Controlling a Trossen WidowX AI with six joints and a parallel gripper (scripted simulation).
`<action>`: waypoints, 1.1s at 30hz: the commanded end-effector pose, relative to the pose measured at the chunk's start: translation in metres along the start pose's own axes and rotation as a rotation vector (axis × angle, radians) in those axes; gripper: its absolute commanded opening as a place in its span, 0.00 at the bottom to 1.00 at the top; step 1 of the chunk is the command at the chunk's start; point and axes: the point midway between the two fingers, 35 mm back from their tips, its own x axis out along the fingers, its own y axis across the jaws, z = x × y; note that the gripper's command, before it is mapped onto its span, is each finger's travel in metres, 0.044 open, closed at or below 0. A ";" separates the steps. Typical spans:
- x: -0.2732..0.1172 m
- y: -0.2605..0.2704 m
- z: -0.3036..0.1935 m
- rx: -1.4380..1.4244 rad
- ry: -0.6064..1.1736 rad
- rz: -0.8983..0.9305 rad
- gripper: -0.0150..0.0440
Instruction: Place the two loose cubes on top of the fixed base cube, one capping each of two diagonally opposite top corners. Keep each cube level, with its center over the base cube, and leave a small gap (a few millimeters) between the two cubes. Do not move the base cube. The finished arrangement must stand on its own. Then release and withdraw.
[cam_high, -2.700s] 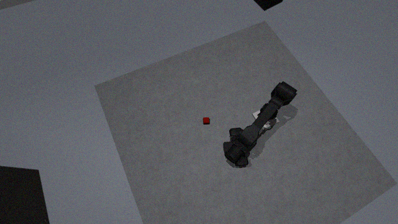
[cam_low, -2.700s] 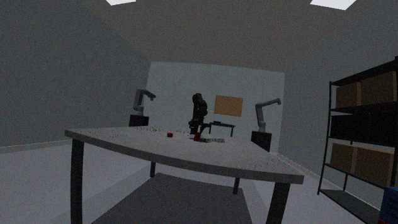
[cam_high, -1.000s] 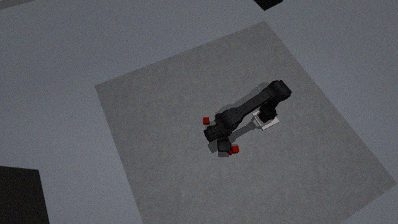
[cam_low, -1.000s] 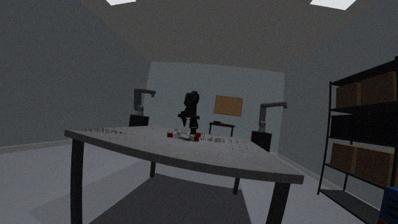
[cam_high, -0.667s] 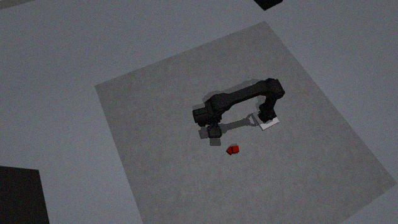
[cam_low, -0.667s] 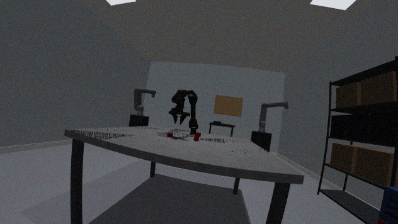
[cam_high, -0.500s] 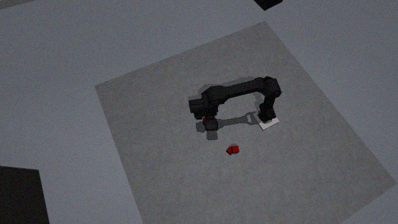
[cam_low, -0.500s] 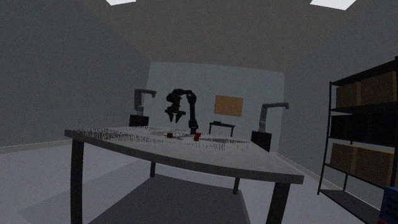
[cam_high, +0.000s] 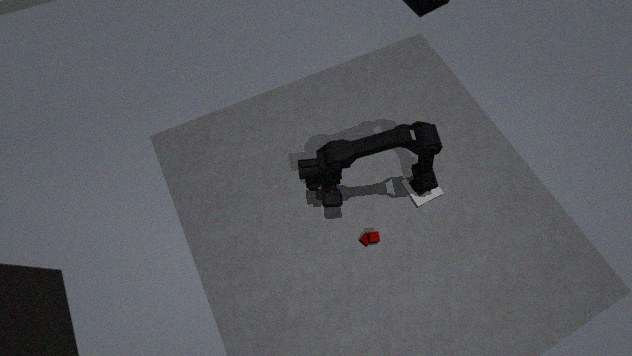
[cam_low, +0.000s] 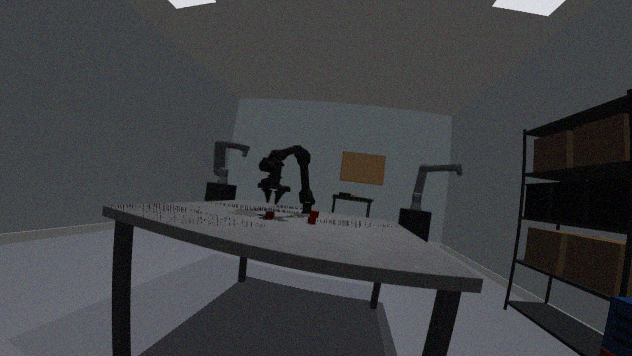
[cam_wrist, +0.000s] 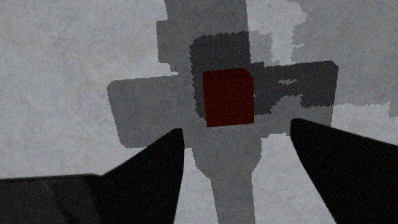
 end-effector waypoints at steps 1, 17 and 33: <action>0.012 -0.001 -0.001 -0.002 -0.001 -0.001 0.70; 0.038 -0.001 0.000 -0.003 -0.001 -0.001 0.70; 0.060 -0.001 -0.001 -0.002 -0.001 -0.001 0.66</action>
